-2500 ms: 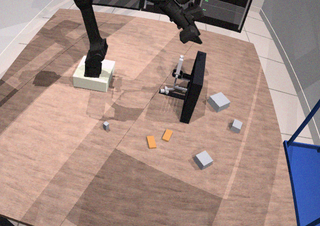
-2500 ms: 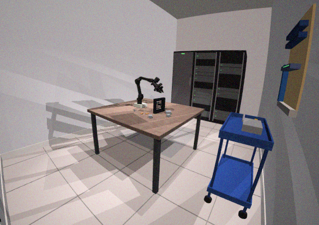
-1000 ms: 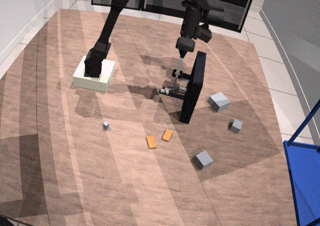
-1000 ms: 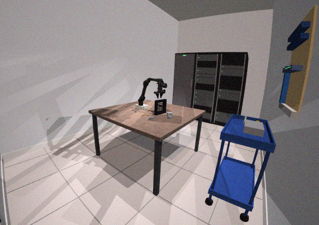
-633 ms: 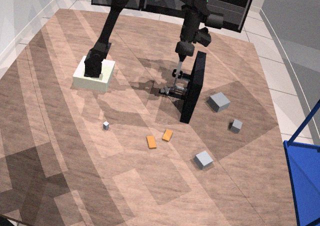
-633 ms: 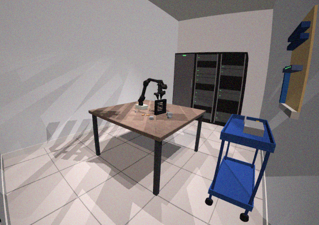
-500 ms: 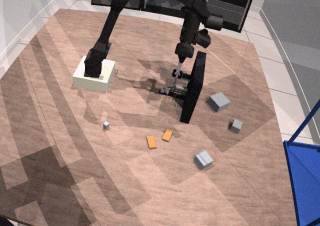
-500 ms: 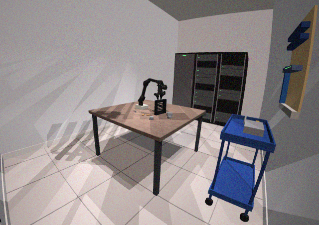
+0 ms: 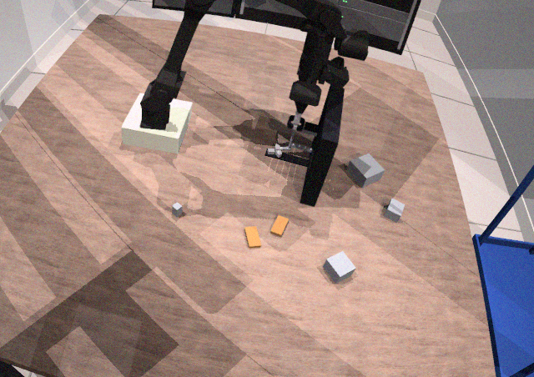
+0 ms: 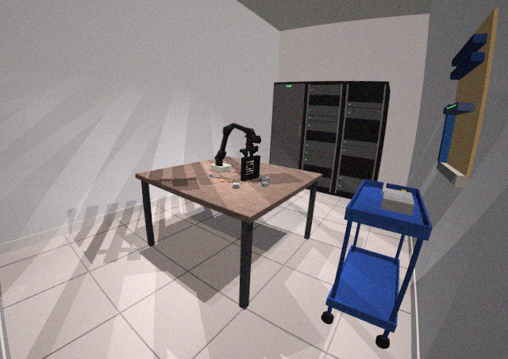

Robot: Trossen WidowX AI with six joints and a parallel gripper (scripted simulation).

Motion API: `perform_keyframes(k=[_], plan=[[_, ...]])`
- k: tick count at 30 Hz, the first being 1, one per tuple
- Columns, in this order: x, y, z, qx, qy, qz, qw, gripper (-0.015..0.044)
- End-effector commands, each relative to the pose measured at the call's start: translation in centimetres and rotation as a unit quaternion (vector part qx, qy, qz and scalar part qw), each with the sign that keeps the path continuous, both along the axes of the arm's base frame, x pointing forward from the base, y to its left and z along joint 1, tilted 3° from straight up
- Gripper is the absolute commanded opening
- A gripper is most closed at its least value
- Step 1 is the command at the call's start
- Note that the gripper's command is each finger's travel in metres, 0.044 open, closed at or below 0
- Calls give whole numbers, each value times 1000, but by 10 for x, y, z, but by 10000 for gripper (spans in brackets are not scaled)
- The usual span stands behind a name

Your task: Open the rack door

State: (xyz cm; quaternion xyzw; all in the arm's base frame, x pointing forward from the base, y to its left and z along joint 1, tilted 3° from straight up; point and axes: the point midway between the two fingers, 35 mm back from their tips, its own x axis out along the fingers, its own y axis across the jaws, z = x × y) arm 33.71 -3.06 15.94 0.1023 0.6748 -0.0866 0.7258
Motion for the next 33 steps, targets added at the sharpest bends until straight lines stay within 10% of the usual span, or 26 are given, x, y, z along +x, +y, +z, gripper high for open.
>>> perform_keyframes(k=[1,10,17,33], plan=[[0,1,-7,2,1,-1,1000,282],[-1,1,-19,2,1,-1,1000,282],[-1,1,-19,2,1,-1,1000,98],[-1,1,-19,2,1,-1,1000,10]])
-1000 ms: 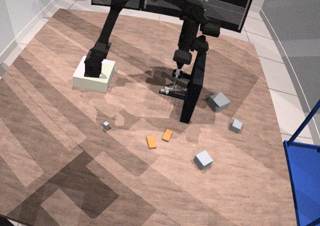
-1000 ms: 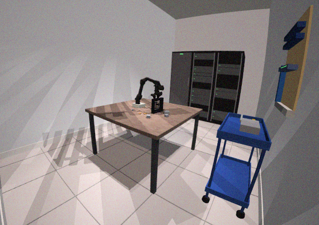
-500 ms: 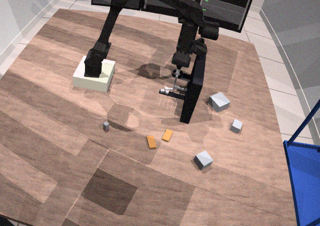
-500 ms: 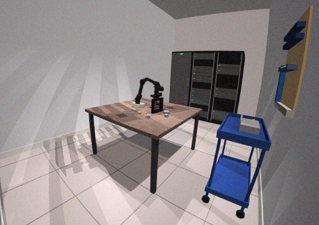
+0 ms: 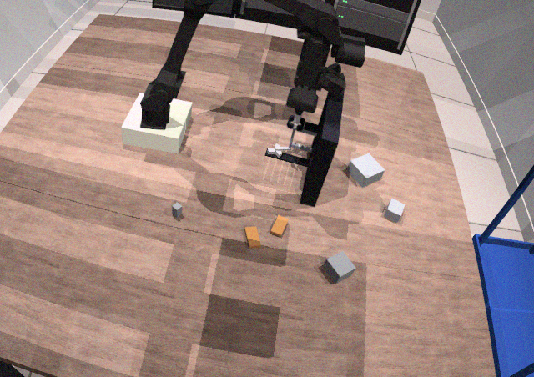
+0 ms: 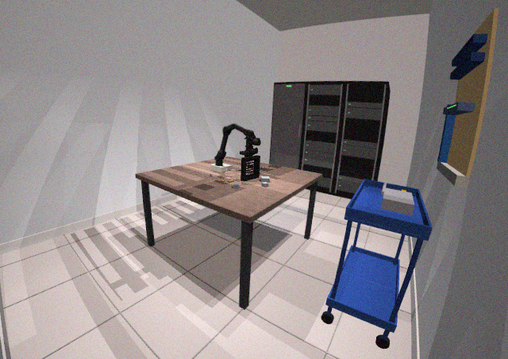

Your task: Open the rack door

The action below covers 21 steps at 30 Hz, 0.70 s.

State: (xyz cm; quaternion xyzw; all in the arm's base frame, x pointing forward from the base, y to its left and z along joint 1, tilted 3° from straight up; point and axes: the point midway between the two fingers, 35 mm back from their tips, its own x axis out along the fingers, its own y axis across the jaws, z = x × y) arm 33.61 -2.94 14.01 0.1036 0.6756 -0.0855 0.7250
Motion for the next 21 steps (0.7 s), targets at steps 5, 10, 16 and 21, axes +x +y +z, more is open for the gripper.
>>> perform_keyframes(k=[5,10,16,21], plan=[[0,0,0,-6,-1,84,996,10],[0,0,0,-15,-3,205,979,10],[0,0,0,-25,-6,347,938,10],[0,0,0,-33,-8,459,888,10]])
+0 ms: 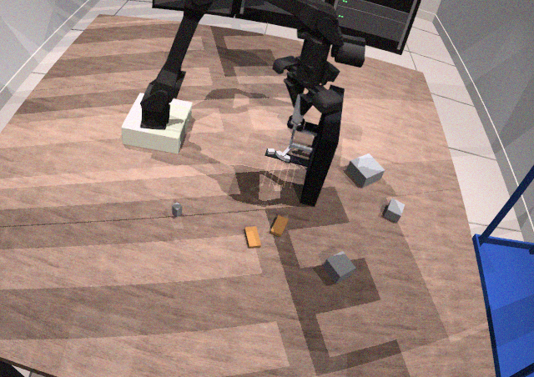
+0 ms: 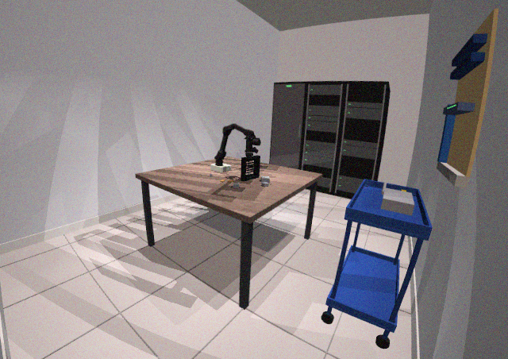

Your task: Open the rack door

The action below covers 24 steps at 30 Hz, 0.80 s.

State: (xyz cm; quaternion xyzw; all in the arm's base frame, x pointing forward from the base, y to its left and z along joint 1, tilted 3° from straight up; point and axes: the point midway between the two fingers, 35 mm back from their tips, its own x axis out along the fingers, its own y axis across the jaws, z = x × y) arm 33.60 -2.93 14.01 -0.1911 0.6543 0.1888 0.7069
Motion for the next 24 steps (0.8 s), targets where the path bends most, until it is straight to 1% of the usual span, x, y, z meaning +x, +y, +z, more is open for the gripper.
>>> perform_keyframes(k=[1,9,13,18,20,24], plan=[[0,0,0,-7,-2,96,995,10],[0,0,0,-21,-5,289,957,10],[0,0,0,-28,-6,381,924,10],[0,0,0,-36,-8,492,870,10],[0,0,0,-38,-9,520,854,10],[0,0,0,-38,-9,523,851,10]])
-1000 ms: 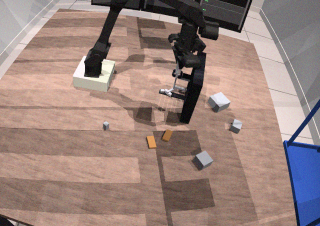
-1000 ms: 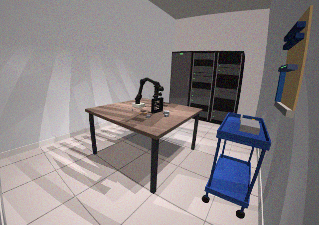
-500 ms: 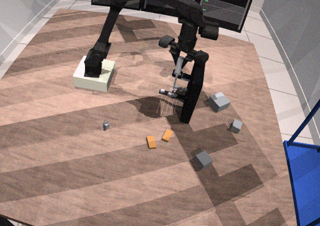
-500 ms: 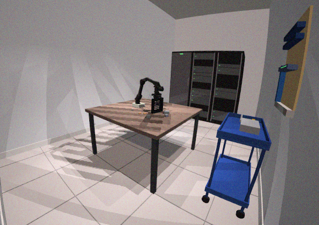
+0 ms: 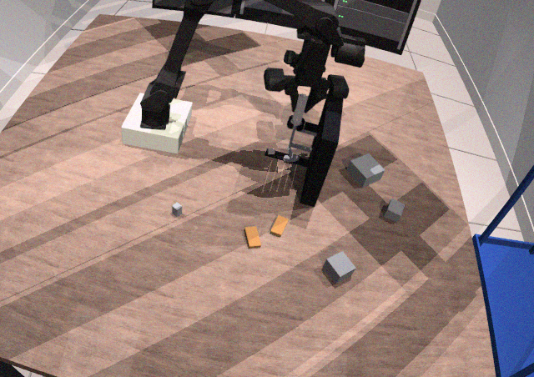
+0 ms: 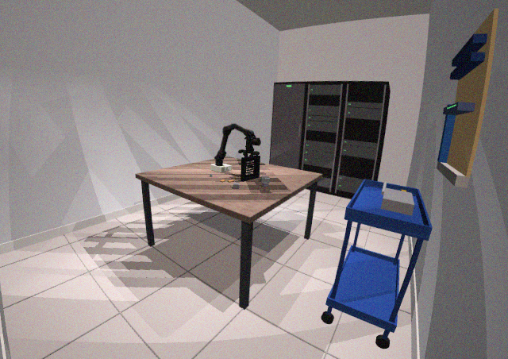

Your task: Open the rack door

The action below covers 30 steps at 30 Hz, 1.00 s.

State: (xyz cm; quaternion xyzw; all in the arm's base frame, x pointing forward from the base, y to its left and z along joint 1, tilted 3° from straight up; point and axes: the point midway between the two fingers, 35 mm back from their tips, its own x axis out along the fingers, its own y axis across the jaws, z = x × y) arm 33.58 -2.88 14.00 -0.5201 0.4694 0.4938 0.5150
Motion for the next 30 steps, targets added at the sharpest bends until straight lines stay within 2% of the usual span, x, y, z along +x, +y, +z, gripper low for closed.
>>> perform_keyframes(k=[1,4,14,18,24,30], plan=[[0,-1,0,-4,-1,24,1000,10],[0,-1,0,-4,-1,24,1000,10],[0,-1,0,-4,-1,24,1000,273],[0,-1,0,-1,0,-13,1000,282],[0,-1,0,10,3,-160,987,282],[0,-1,0,20,5,-304,952,282]])
